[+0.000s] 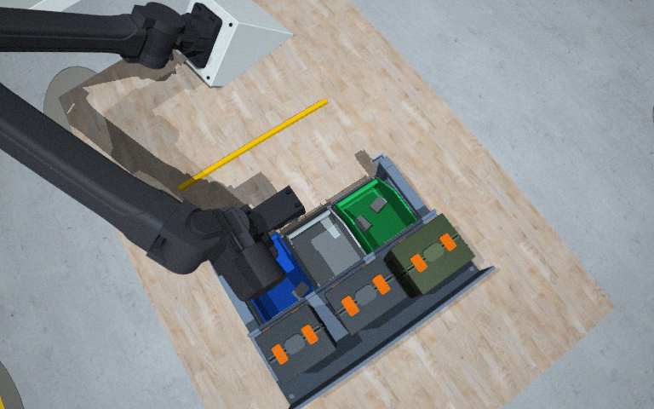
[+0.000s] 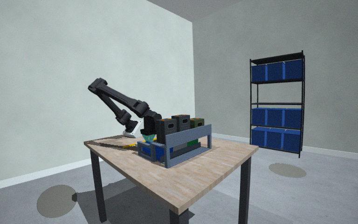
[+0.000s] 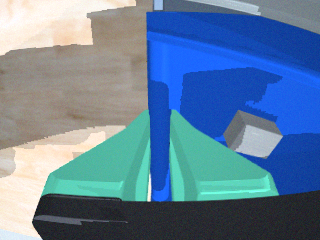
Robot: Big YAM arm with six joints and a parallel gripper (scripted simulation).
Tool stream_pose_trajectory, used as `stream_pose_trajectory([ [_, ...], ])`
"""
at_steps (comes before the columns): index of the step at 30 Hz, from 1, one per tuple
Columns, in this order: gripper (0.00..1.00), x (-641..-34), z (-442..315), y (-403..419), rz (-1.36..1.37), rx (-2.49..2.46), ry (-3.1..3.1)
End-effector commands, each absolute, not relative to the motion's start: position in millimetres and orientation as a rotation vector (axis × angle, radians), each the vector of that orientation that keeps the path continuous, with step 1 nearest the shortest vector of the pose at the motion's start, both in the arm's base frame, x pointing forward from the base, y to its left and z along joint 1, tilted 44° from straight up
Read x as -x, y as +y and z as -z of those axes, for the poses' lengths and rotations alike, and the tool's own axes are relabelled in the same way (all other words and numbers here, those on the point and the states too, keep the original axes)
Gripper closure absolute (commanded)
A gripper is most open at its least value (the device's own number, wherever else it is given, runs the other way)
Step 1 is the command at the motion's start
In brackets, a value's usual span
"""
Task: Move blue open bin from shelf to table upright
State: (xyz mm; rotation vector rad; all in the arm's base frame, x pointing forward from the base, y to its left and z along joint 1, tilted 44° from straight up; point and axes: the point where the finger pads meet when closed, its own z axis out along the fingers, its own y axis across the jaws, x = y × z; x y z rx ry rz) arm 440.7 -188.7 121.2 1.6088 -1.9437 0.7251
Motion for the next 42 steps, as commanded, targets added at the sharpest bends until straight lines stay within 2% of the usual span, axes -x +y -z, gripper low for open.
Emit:
stream_pose_trajectory([
  [1,1.00,-466.5,-159.0,-172.4,-0.835,-1.626,-1.975],
  [42,1.00,-466.4,-162.2,-169.4,-0.835,-1.626,-1.975],
])
